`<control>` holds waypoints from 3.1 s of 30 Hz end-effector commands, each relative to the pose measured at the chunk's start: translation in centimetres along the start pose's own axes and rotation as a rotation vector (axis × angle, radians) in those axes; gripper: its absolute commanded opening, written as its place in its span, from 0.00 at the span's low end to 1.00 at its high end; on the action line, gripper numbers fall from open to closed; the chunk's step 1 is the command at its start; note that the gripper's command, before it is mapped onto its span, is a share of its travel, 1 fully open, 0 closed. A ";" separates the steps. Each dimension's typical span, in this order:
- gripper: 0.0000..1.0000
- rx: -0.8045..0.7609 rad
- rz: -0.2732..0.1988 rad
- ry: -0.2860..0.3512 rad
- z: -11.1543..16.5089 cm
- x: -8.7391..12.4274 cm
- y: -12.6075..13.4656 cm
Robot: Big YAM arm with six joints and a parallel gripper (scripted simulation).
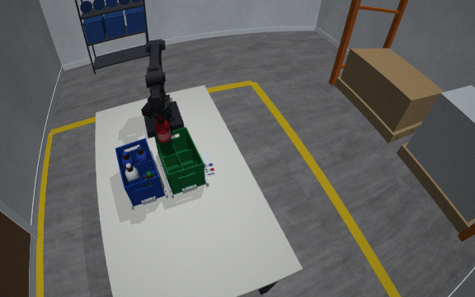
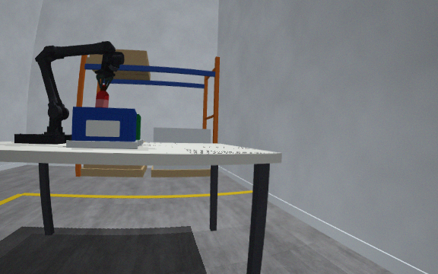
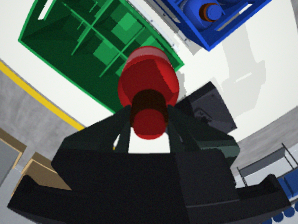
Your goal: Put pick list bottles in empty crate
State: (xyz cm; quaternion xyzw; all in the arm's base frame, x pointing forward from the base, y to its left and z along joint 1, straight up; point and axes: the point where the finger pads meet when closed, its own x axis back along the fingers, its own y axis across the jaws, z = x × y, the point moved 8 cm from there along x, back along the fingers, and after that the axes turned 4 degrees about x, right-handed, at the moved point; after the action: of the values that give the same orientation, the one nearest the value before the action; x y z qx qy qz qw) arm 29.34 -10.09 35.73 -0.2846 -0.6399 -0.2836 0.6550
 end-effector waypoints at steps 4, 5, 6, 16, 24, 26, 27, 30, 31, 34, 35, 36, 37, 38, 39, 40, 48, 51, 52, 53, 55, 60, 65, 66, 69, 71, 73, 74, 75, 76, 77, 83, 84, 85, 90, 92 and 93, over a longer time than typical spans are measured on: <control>0.00 0.000 -0.036 -0.067 0.1 2.3 -0.4; 0.00 0.001 -0.036 -0.067 0.2 2.2 -0.4; 0.00 0.000 -0.035 -0.066 0.2 2.2 -0.4; 0.00 0.000 -0.036 -0.068 0.1 2.2 -0.4; 0.00 0.000 -0.035 -0.066 0.1 2.1 -0.4; 0.00 0.000 -0.035 -0.066 0.1 2.1 -0.4; 0.00 0.000 -0.035 -0.066 0.1 2.1 -0.4; 0.00 0.000 -0.036 -0.067 0.1 2.1 -0.4; 0.00 0.000 -0.036 -0.068 0.1 2.2 -0.4; 0.00 0.000 -0.036 -0.067 0.1 2.2 -0.4; 0.00 0.000 -0.036 -0.067 0.1 2.2 -0.4; 0.00 0.000 -0.036 -0.067 0.1 2.2 -0.4; 0.00 0.000 -0.036 -0.068 0.1 2.2 -0.4; 0.00 0.000 -0.036 -0.068 0.1 2.2 -0.4; 0.00 0.000 -0.036 -0.068 0.1 2.2 -0.4; 0.00 0.000 -0.036 -0.068 0.1 2.2 -0.4; 0.00 0.000 -0.035 -0.066 0.1 2.1 -0.4; 0.00 0.000 -0.025 -0.046 0.3 0.9 -0.5; 0.00 0.000 -0.025 -0.046 0.3 0.9 -0.5; 0.00 0.000 -0.025 -0.046 0.3 0.9 -0.5; 0.00 0.001 -0.049 -0.092 -0.2 3.1 -0.1; 0.00 0.003 -0.034 -0.059 0.1 0.8 -0.2; 0.00 0.003 -0.039 -0.072 -0.1 0.9 0.0; 0.00 0.003 -0.028 -0.052 0.1 -0.1 -0.2; 0.00 0.003 -0.039 -0.073 -0.1 0.6 0.0; 0.00 0.003 -0.049 -0.090 -0.3 1.7 0.1; 0.00 0.003 -0.037 -0.068 -0.1 0.1 0.0; 0.00 0.003 -0.026 -0.048 0.2 -0.9 -0.2; 0.00 0.003 -0.028 -0.051 0.2 -0.7 -0.1; 0.00 0.003 -0.036 -0.066 0.0 0.0 0.0; 0.00 0.003 -0.045 -0.083 -0.3 0.4 0.1; 0.00 0.003 -0.044 -0.080 -0.3 -0.1 0.2; 0.00 0.003 -0.039 -0.073 -0.2 -0.8 0.1; 0.00 0.003 -0.030 -0.056 0.0 -1.7 0.0; 0.00 0.003 -0.041 -0.076 -0.3 -1.1 0.2; 0.00 0.003 -0.025 -0.049 0.1 -2.5 -0.1; 0.00 0.003 -0.035 -0.063 -0.1 -1.9 0.1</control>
State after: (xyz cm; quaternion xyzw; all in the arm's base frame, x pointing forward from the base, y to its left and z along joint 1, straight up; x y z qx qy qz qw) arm 29.29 -10.14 32.02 -0.2849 -0.6428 -0.2837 0.6521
